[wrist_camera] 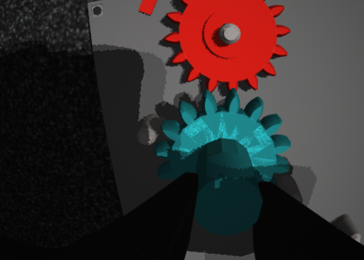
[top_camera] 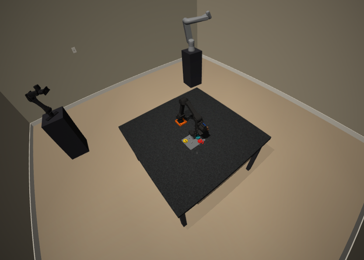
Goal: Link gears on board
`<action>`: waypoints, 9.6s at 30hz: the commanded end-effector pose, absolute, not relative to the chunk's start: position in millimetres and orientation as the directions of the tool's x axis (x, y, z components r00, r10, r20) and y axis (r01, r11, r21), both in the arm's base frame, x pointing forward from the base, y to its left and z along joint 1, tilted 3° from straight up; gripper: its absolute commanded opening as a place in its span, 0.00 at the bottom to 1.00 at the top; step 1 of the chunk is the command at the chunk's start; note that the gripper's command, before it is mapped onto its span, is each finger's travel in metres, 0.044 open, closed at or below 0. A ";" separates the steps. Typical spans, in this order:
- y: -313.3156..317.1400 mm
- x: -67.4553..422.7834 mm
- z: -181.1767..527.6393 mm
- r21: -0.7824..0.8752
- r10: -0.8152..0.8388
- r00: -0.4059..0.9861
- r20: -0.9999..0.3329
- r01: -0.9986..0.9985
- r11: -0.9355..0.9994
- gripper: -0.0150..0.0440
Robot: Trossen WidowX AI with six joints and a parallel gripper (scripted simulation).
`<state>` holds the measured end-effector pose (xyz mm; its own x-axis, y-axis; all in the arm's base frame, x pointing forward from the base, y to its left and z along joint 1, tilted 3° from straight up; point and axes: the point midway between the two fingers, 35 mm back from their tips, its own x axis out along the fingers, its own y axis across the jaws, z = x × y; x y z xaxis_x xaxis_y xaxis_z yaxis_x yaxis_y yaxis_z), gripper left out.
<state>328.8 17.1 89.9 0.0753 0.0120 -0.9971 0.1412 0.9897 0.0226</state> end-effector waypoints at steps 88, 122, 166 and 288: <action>189.0 277.2 110.0 -0.053 0.029 0.065 -0.997 -0.950 0.307 1.00; 191.5 279.6 65.4 -0.053 0.029 0.065 -0.997 -0.950 0.307 1.00; 193.3 282.2 77.8 -0.054 0.029 0.066 -0.997 -0.950 0.307 0.25; 52.8 310.8 146.4 -0.058 0.019 0.067 -0.998 -0.950 0.307 0.25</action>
